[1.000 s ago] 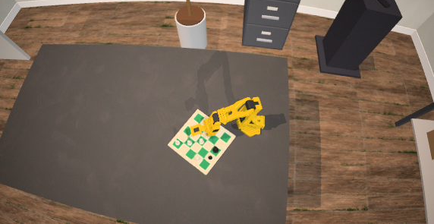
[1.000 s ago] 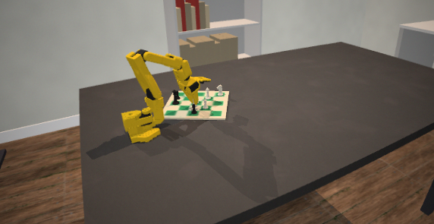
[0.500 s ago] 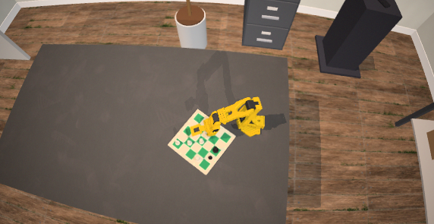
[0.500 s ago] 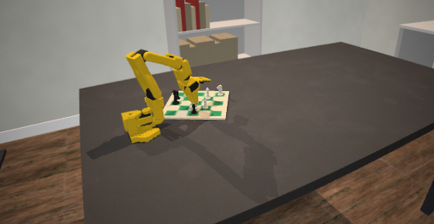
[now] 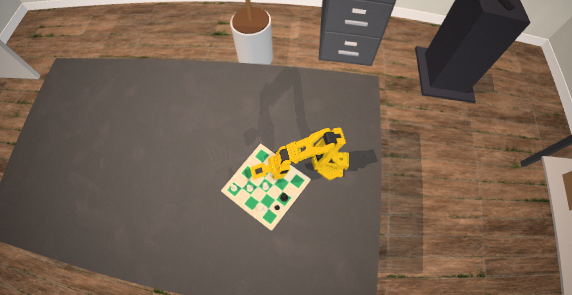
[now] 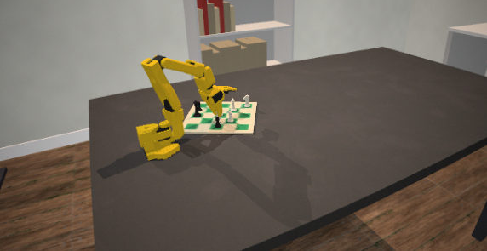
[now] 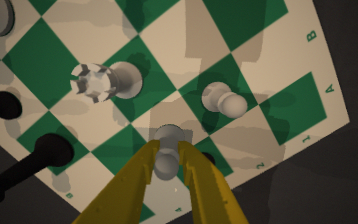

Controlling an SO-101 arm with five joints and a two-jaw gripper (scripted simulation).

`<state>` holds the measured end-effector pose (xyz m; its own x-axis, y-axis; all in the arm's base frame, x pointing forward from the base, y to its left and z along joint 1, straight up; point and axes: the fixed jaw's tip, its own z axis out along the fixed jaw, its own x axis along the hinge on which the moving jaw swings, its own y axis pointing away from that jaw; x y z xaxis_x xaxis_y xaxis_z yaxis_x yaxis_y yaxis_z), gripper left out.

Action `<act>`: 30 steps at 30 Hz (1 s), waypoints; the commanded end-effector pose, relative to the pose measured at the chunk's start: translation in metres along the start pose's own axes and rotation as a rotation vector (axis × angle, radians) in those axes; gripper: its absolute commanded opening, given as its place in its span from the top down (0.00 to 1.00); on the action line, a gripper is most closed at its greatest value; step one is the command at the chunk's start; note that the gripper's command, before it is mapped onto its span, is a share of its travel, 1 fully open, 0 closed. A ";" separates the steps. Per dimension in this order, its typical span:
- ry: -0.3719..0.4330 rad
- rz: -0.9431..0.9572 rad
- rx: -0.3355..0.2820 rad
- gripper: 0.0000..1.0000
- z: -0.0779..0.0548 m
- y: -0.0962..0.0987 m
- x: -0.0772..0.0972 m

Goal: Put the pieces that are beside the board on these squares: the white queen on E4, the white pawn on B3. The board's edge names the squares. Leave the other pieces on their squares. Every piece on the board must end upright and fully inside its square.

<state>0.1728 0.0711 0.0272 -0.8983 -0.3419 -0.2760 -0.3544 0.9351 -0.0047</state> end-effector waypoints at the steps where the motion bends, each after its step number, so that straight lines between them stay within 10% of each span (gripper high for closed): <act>1: -0.003 -0.014 -0.004 1.00 0.001 0.002 -0.001; 30: -0.003 -0.015 -0.004 1.00 0.011 0.002 0.005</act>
<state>0.1741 0.0716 0.0198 -0.8934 -0.3402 -0.2933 -0.3544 0.9351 -0.0050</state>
